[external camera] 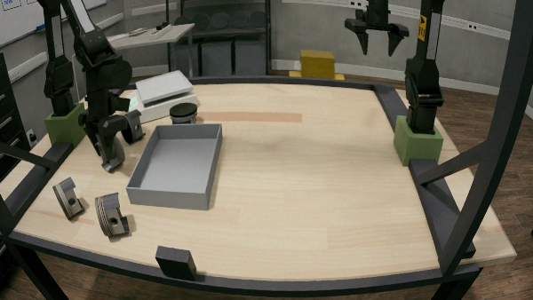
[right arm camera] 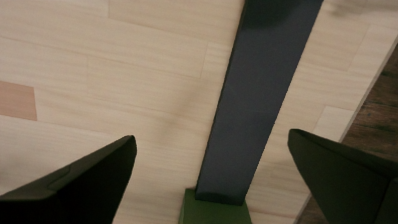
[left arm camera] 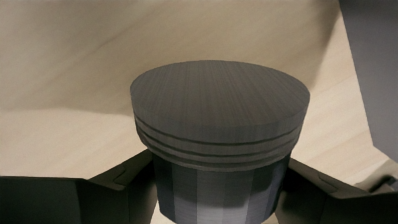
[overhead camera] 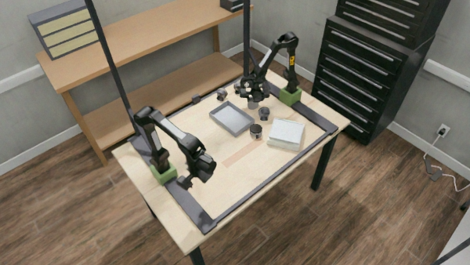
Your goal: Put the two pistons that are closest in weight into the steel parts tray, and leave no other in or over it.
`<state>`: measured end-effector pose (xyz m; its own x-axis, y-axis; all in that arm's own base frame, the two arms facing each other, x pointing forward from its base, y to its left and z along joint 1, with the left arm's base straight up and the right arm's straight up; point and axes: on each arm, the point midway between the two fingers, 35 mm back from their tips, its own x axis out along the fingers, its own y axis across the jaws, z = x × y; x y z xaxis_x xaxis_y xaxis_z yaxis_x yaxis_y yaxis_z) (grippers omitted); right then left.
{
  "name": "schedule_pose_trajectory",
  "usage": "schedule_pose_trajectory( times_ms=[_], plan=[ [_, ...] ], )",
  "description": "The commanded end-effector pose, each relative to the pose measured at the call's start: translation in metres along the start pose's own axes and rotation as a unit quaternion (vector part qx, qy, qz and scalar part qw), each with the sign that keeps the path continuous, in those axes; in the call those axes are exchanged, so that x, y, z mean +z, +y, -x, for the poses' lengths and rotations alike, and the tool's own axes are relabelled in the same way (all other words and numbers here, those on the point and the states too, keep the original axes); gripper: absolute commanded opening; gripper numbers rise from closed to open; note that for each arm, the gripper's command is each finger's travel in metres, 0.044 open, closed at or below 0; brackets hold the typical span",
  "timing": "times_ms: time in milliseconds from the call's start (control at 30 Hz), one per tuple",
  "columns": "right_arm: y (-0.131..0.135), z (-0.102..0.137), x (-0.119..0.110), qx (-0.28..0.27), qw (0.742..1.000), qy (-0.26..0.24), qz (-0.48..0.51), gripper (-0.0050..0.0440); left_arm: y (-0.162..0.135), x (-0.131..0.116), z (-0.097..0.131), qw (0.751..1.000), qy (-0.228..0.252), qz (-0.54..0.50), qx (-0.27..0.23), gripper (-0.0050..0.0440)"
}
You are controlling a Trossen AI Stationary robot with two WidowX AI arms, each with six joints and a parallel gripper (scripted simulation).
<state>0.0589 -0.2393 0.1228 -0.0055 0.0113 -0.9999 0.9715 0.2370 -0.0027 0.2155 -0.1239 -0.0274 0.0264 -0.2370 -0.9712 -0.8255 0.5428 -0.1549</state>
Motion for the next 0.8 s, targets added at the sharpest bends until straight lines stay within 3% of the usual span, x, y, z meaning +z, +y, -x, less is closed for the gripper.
schedule_pose_trajectory(
  times_ms=[0, 100, 133, 767],
  plan=[
    [0.0011, 0.0085, 0.0055, 0.001, 1.000, -0.017, 0.003, 0.0400, -0.0063, -0.0010, 0.0052, 1.000, -0.002, -0.004, -0.012, 0.0158],
    [0.0011, 0.0085, 0.0055, 0.001, 1.000, -0.017, 0.003, 0.0400, -0.0063, -0.0009, 0.0051, 1.000, -0.002, -0.004, -0.012, 0.0158],
    [0.0011, 0.0085, 0.0055, 0.001, 1.000, -0.017, 0.003, 0.0400, -0.0063, -0.0009, 0.0051, 1.000, -0.002, -0.004, -0.012, 0.0255],
    [0.0011, 0.0085, 0.0055, 0.001, 1.000, -0.017, 0.003, 0.0400, -0.0063, -0.0009, 0.0051, 1.000, -0.002, -0.004, -0.012, 0.0255]
  ],
)
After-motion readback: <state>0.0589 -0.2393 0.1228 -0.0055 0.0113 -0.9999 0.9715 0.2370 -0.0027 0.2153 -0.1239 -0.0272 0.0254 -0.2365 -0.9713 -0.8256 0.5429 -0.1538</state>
